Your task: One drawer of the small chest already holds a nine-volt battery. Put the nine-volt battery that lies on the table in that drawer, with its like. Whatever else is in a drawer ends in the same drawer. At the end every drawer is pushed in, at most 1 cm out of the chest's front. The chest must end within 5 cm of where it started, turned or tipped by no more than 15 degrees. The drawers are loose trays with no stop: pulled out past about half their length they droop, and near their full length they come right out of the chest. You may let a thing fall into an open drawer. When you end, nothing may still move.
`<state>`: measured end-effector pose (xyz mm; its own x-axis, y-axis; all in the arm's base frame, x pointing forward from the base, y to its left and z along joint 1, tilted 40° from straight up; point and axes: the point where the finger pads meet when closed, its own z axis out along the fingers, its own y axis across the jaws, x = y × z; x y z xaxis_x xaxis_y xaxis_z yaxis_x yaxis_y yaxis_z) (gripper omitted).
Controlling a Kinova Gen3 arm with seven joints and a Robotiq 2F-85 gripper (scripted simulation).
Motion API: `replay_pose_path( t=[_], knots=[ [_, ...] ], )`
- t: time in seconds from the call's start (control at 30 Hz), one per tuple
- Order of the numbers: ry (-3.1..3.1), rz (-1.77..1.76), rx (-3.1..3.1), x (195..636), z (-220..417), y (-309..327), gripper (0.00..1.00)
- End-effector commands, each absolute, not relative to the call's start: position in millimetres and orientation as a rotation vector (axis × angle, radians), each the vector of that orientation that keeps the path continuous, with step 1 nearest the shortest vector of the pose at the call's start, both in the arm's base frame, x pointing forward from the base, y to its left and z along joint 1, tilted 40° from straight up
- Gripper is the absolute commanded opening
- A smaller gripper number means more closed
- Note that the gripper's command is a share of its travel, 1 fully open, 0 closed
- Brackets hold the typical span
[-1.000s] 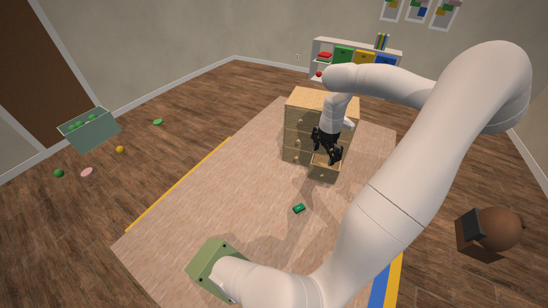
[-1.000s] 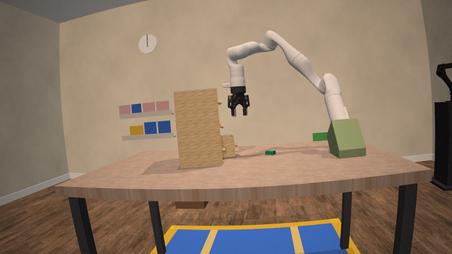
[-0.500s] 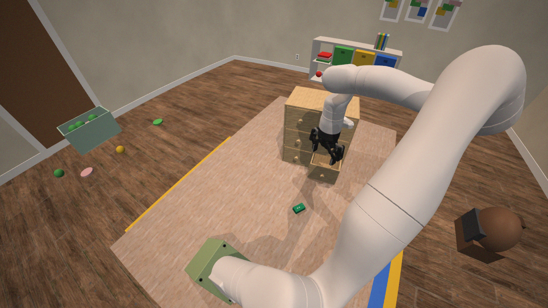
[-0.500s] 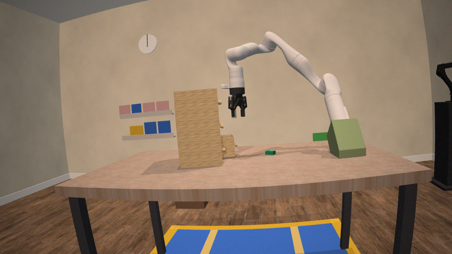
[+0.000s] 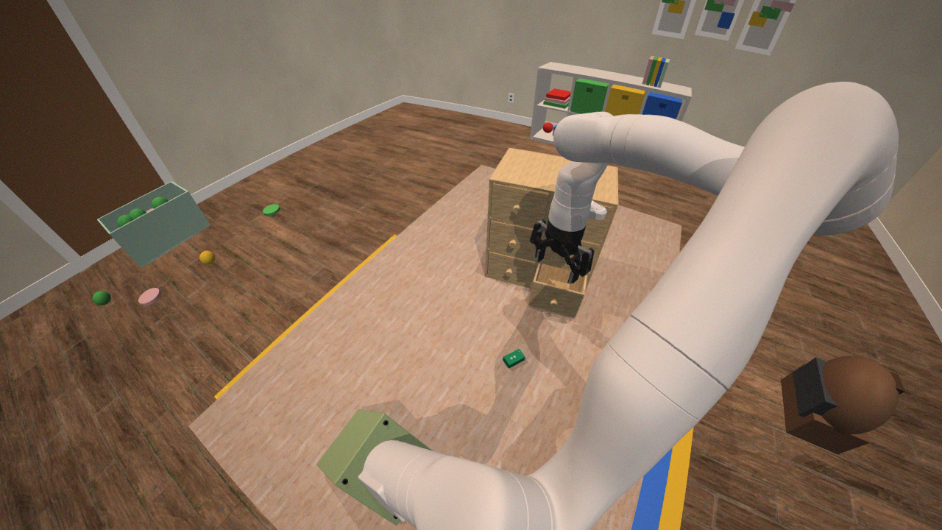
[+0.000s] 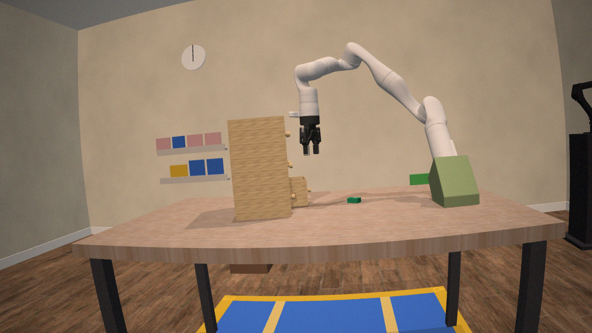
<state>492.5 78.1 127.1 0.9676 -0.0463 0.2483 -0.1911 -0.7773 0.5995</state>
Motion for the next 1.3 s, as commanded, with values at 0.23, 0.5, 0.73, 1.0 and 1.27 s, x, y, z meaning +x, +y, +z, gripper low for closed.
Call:
replay_pose_path(
  t=[0.23,0.5,0.73,1.0,1.27],
  knots=[
    [-0.097,0.275,2.457,497.2,125.7,80.2,1.00],
    [-0.064,0.262,2.455,497.9,125.2,79.4,1.00],
    [-0.051,0.257,2.454,498.2,125.0,79.1,1.00],
    [-0.041,0.253,2.454,498.5,124.8,78.8,1.00],
    [-0.038,0.252,2.453,498.5,124.8,78.7,1.00]
  ],
)
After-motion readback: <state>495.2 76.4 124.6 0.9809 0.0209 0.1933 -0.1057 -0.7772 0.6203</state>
